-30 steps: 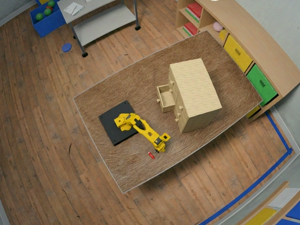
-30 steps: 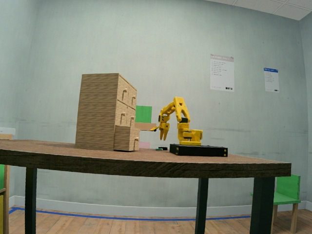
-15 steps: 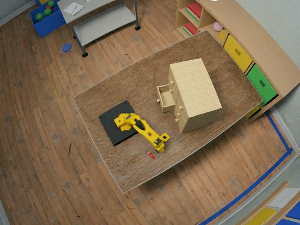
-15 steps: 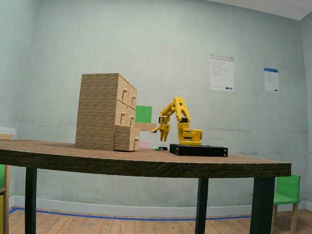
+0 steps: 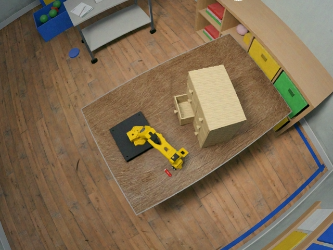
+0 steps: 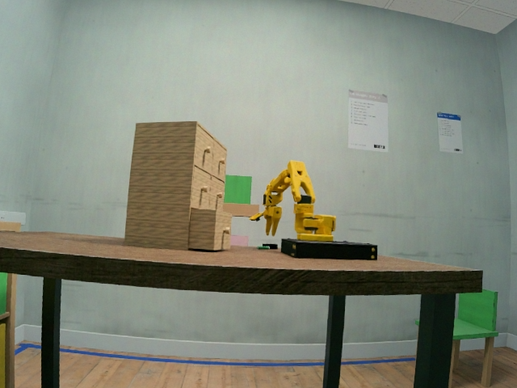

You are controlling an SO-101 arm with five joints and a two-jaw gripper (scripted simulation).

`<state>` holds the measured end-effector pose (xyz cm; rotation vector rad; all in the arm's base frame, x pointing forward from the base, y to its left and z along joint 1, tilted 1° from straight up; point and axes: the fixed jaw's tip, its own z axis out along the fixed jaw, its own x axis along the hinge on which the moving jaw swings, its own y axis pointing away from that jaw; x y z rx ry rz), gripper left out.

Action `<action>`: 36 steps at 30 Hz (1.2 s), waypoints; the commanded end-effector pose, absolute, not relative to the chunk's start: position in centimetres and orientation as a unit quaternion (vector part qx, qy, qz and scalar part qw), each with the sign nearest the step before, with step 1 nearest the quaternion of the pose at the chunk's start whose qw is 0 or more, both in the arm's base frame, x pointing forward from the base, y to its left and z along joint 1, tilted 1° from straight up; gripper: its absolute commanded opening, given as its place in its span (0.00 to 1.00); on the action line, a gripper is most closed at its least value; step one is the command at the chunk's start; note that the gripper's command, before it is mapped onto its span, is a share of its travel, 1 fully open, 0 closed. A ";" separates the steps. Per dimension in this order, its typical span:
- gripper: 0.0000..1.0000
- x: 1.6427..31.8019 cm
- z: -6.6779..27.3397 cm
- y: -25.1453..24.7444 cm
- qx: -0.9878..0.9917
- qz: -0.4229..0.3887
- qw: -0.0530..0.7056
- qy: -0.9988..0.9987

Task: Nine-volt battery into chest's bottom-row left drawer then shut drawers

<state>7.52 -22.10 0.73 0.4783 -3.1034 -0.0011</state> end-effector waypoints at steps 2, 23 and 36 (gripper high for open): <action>0.30 7.3 0.6 -21.9 0.154 -0.003 0.001 -0.988; 0.30 7.5 -2.0 -22.2 0.154 -0.003 0.001 -0.988; 0.30 7.5 -2.3 -22.2 0.154 -0.003 0.001 -0.988</action>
